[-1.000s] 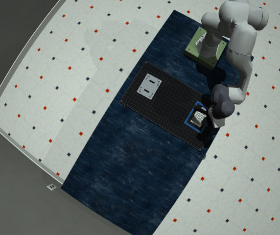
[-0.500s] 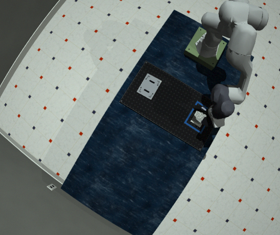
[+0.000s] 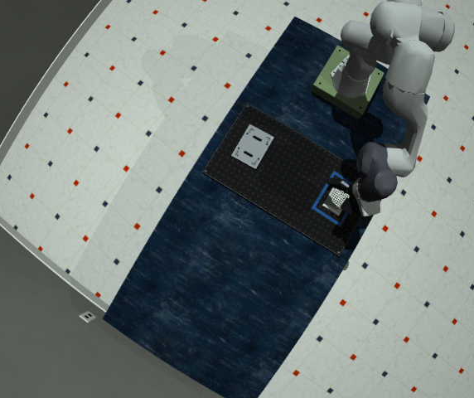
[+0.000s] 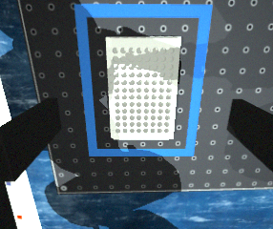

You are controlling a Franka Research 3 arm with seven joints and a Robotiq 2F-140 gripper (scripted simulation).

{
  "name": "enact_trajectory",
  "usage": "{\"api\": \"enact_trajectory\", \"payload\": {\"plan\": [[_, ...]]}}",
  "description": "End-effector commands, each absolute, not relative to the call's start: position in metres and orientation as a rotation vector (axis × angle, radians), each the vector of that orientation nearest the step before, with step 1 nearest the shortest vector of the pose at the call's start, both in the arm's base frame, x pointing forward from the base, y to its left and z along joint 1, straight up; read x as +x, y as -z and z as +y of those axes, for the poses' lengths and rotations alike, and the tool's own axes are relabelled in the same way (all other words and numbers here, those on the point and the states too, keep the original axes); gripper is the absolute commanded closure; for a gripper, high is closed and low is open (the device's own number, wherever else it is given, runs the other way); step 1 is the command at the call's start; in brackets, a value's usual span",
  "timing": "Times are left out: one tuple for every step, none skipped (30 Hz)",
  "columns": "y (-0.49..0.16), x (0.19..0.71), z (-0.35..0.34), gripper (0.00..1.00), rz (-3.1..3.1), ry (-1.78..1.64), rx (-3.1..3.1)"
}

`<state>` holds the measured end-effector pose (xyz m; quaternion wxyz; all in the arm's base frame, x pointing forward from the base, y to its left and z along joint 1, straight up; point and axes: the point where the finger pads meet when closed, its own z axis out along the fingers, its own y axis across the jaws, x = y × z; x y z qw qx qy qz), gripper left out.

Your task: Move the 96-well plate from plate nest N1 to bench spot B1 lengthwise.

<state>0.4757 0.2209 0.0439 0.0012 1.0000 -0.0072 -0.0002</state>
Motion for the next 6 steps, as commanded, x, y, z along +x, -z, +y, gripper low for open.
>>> {"api": "enact_trajectory", "payload": {"plan": [[-0.0439,0.4744,0.2205,0.00,-0.013,0.007,3.139],[-0.0439,0.4744,0.2205,0.00,-0.013,0.007,3.139],[-0.0439,0.4744,0.2205,0.00,-0.013,0.007,3.139],[-0.0439,0.4744,0.2205,0.00,-0.013,0.007,3.139],[-0.0439,0.4744,0.2205,0.00,-0.013,0.007,3.139],[-0.0439,0.4744,0.2205,0.00,-0.013,0.007,3.139]]}}
